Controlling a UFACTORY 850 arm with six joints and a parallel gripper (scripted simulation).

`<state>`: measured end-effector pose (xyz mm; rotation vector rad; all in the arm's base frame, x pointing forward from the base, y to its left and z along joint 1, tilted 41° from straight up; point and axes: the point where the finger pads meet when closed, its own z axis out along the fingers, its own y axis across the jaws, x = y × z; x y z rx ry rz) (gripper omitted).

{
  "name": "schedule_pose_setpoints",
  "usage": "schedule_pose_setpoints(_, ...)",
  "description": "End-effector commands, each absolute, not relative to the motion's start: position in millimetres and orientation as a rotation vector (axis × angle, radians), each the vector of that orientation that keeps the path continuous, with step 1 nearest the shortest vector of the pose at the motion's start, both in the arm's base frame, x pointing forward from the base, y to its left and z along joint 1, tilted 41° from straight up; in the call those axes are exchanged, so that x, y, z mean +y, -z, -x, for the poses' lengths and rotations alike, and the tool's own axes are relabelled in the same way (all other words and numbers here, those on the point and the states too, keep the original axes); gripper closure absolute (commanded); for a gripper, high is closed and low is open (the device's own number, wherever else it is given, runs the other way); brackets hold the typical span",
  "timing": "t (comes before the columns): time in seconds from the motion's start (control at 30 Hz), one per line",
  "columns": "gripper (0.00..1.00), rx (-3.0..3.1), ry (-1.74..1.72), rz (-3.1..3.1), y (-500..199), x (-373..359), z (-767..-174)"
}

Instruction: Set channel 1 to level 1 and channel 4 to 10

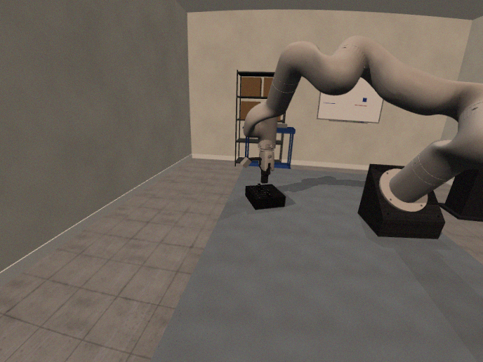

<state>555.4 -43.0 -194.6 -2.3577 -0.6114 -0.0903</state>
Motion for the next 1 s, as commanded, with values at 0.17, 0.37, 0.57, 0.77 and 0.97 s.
schedule_pose_setpoints(0.17,1.00,-0.612,0.093,2.359,193.9,-43.8,-556.5)
schedule_pose_setpoints(0.37,1.00,-0.612,0.093,2.359,194.1,-43.6,-556.5)
schedule_pose_setpoints(0.57,1.00,-0.612,0.093,2.359,195.0,-42.8,-556.4)
schedule_pose_setpoints(0.77,1.00,-0.612,0.093,2.359,197.9,-40.4,-556.0)
schedule_pose_setpoints(0.97,1.00,-0.612,0.093,2.359,201.1,-37.7,-555.6)
